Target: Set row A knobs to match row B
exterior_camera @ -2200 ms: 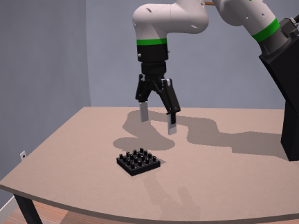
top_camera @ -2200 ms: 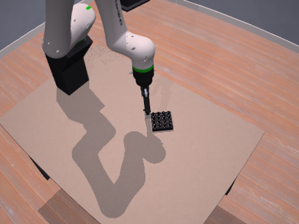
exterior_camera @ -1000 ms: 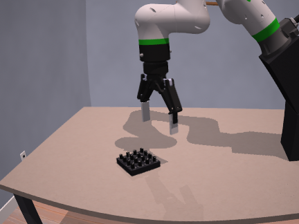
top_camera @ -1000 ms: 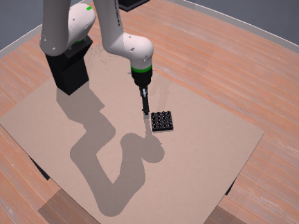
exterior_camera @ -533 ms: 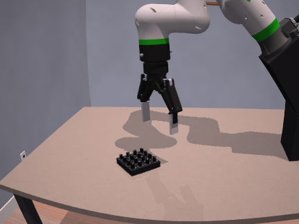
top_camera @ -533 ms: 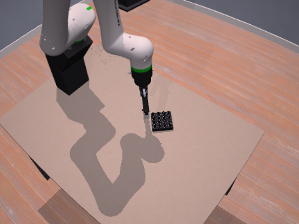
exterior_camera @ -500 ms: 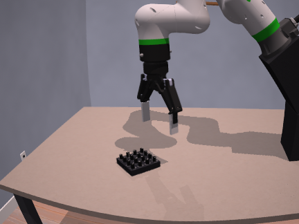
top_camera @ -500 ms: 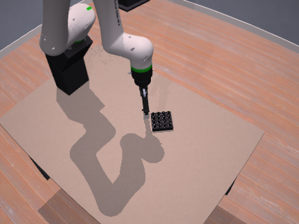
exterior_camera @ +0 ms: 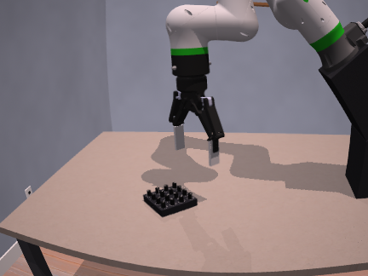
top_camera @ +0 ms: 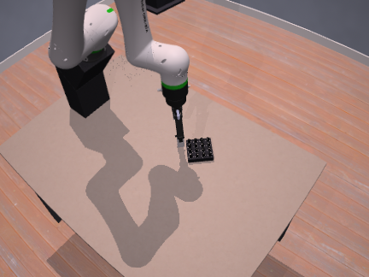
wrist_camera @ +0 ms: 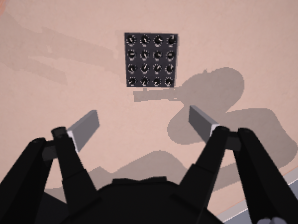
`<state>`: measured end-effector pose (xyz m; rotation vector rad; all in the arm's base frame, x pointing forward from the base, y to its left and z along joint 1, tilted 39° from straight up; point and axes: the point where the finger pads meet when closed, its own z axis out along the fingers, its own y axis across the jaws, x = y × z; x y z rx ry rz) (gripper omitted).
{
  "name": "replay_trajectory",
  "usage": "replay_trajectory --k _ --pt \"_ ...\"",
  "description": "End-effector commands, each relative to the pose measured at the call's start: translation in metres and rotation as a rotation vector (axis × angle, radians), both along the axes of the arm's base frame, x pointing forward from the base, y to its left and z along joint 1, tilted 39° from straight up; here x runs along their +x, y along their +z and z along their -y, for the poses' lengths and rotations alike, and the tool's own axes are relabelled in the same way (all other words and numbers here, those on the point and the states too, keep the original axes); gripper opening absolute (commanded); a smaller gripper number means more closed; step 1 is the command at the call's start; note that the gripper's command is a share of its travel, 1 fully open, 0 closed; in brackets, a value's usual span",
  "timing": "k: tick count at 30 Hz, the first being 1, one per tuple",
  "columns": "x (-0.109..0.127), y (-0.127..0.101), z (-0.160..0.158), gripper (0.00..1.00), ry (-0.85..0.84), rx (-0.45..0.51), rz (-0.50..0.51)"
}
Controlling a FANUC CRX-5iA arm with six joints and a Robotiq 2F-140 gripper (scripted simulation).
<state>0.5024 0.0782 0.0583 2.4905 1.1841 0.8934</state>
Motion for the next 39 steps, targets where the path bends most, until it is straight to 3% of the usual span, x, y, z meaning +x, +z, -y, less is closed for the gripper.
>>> replay_trajectory --k 1,39 --pt "0.0001 0.0001 0.0000 1.00 0.000 0.000 0.000" --pt "0.0010 0.0007 -0.0006 1.00 -0.019 0.015 0.000"
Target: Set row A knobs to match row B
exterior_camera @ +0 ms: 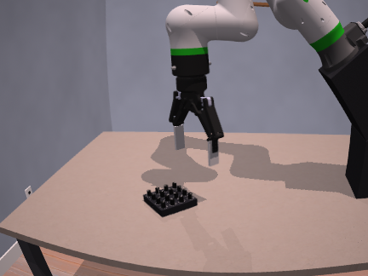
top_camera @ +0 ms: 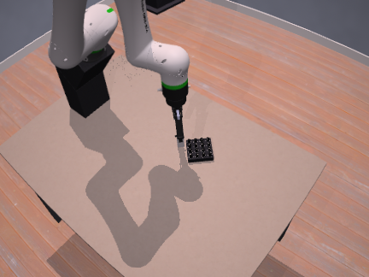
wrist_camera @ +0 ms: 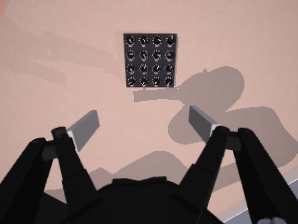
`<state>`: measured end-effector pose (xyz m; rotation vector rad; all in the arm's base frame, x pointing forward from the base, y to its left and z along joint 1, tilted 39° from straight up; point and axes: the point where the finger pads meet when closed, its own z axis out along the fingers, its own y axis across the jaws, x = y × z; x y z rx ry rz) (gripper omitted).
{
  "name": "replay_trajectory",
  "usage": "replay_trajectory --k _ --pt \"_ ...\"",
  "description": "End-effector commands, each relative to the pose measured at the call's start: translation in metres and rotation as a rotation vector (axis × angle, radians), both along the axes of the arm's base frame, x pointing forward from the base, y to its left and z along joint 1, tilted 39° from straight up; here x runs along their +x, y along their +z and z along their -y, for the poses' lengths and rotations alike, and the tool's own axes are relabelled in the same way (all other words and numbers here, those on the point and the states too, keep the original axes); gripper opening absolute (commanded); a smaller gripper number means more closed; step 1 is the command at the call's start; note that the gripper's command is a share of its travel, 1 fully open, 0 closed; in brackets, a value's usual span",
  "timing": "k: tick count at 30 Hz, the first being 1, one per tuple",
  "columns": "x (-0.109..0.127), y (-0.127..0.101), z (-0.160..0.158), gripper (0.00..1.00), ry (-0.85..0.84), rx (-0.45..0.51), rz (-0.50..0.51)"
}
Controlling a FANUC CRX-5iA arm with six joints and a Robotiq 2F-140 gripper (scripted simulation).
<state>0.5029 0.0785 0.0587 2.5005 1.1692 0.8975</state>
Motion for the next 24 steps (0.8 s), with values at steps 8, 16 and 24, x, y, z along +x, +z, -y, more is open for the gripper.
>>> replay_trajectory --k 8,16,24 --pt "0.009 0.006 -0.006 1.00 -0.190 0.151 -0.001" --pt "0.018 0.012 -0.013 1.00 -0.389 0.311 -0.004" --pt "0.025 0.017 -0.020 1.00 -0.574 0.462 -0.009"
